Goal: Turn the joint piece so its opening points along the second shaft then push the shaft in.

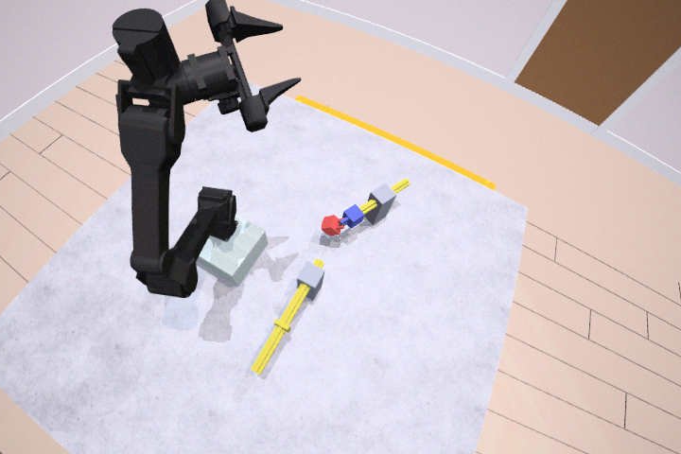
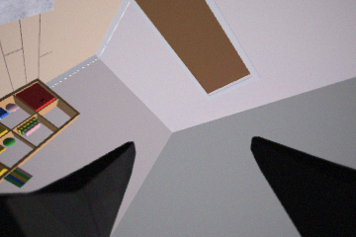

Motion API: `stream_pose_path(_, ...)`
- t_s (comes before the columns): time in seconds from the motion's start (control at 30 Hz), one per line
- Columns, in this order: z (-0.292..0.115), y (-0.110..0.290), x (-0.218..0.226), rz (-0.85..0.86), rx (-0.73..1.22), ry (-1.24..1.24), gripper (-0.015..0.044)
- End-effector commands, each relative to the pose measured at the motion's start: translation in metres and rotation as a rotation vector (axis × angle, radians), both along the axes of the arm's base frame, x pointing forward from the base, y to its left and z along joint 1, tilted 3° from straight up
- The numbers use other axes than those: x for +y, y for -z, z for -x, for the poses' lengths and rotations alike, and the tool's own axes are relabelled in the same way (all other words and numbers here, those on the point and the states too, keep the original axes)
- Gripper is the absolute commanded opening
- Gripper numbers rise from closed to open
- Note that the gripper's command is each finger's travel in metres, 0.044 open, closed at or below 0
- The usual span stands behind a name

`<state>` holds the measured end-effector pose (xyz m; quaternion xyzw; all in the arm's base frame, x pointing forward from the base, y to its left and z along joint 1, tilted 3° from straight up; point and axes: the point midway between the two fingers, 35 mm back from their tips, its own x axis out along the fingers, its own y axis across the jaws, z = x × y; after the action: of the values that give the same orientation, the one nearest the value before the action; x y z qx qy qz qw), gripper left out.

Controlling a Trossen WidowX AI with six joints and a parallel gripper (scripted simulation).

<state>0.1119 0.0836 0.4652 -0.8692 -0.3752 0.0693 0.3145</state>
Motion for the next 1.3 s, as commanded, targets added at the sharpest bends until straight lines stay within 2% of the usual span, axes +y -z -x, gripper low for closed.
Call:
stream_pose_path(0.0, 0.000, 0.000, 0.000, 0.000, 0.000, 0.000, 0.0426)
stream_pose_path(0.03, 0.000, 0.000, 0.000, 0.000, 0.000, 0.000, 0.0440)
stream_pose_path(1.27, -0.006, 0.062, 0.074, -0.199, 0.521, 0.069, 0.0440)
